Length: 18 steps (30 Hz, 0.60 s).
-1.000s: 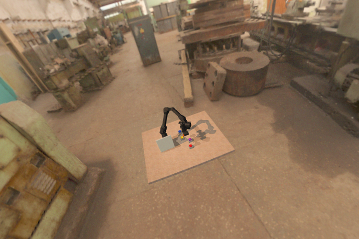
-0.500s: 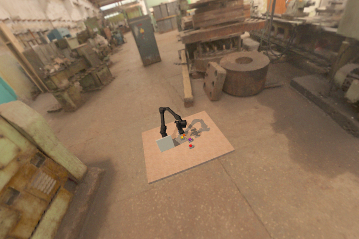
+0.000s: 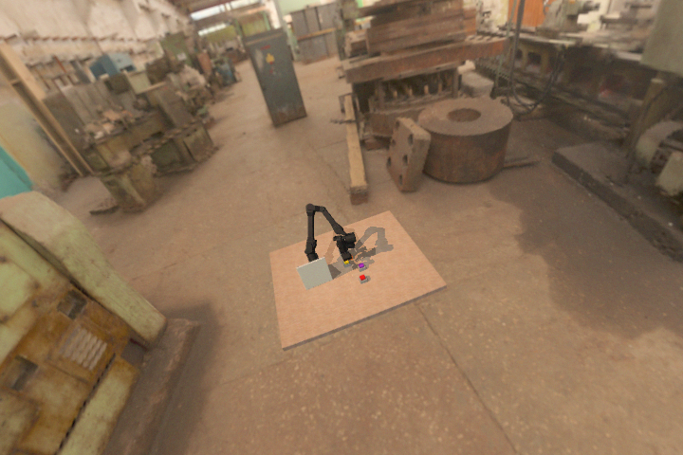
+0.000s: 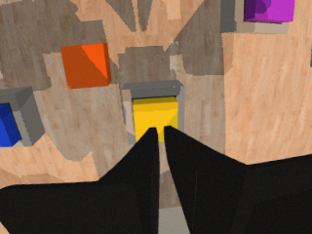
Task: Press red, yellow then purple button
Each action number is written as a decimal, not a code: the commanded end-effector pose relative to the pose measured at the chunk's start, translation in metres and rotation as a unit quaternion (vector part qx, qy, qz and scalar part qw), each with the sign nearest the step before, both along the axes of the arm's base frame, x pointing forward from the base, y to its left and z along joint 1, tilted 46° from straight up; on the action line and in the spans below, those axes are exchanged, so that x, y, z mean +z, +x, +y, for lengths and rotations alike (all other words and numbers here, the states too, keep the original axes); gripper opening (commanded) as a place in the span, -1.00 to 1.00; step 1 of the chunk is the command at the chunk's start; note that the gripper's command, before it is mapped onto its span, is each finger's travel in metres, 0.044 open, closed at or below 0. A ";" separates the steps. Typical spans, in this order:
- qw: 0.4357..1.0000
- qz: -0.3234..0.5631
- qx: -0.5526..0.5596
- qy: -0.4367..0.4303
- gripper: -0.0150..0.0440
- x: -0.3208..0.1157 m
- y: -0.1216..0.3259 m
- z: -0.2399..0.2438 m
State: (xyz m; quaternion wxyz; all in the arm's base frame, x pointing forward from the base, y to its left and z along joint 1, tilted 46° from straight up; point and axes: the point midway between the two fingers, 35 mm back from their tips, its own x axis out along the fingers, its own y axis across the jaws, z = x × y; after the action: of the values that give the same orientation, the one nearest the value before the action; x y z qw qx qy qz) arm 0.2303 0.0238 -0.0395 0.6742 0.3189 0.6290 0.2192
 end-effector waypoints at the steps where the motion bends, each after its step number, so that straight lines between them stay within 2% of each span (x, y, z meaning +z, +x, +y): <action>1: 1.000 0.010 -0.001 0.005 -0.42 -0.007 -0.004 0.007; 18: 1.000 0.010 0.000 0.006 -0.42 -0.024 -0.002 0.025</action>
State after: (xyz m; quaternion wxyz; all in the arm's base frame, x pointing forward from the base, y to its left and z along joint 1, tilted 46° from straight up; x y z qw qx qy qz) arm 0.2326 0.0441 -0.0586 0.6733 0.3198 0.6290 0.2206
